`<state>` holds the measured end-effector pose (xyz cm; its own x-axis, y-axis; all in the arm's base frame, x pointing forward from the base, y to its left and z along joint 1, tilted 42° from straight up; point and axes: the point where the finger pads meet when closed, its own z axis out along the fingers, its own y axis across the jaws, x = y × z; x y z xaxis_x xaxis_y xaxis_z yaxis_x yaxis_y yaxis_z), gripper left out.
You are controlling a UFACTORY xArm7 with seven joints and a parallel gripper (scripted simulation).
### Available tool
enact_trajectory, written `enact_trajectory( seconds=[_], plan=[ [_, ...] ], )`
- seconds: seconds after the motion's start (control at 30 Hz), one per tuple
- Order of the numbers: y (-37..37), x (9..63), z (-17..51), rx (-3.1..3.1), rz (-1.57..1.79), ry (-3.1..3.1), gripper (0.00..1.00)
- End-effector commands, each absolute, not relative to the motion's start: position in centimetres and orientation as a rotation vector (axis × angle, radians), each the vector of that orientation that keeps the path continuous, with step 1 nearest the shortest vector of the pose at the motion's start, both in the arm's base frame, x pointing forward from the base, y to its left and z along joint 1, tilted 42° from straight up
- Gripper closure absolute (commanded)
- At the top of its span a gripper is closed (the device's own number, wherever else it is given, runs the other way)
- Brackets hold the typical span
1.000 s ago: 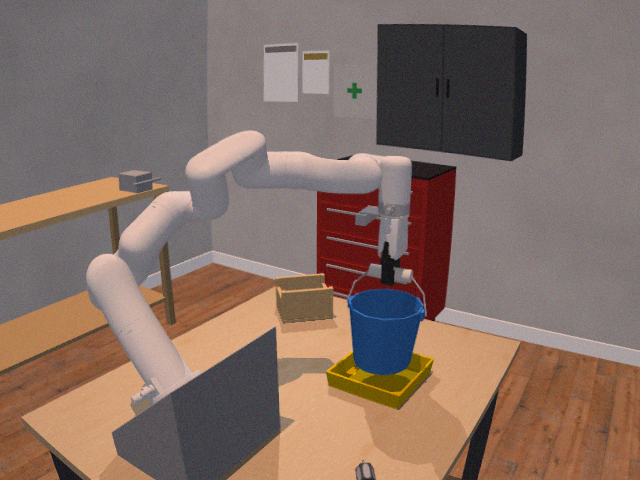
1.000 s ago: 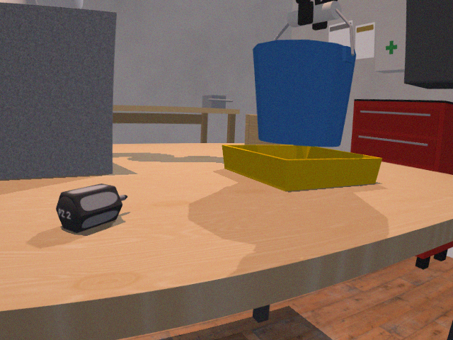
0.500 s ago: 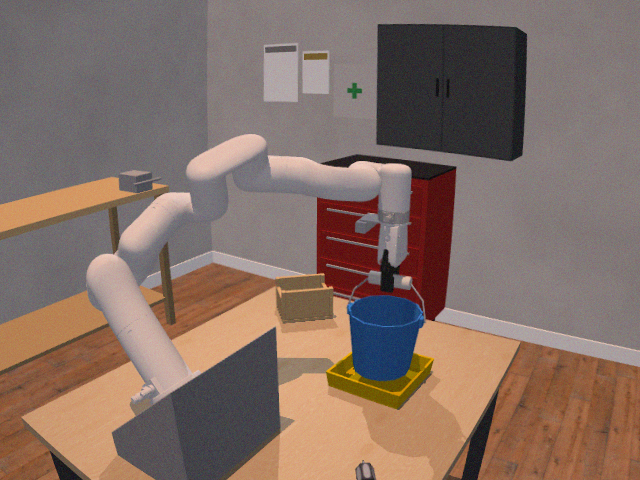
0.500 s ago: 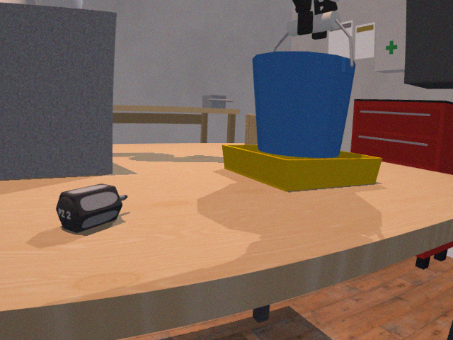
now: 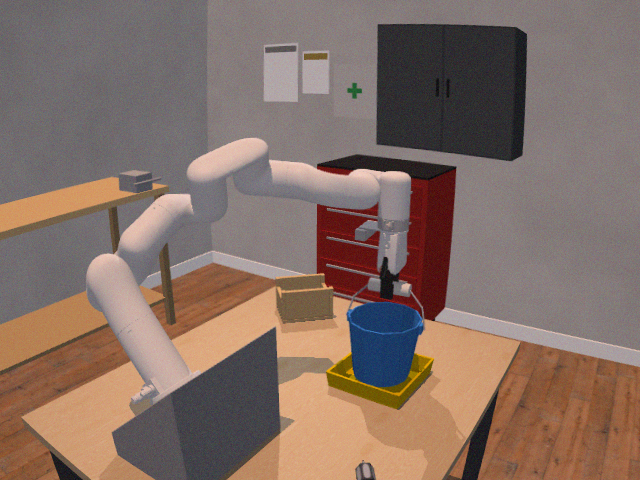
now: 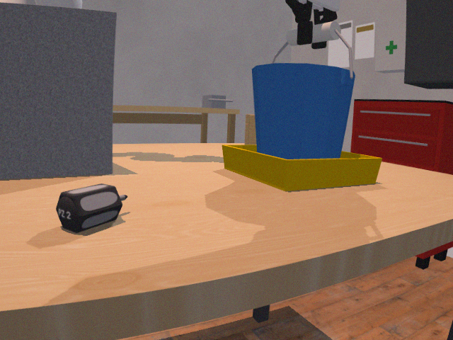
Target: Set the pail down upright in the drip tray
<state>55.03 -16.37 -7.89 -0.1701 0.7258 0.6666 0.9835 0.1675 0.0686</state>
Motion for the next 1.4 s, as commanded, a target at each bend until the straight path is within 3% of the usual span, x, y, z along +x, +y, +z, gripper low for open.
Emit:
enact_trajectory(
  seconds=[0.0,1.37],
  plan=[
    [-16.5,55.1,-7.9,-1.617,-0.694,-1.965,1.0],
    [-15.4,55.0,-9.2,-1.617,-0.694,-1.965,1.0]
  ],
)
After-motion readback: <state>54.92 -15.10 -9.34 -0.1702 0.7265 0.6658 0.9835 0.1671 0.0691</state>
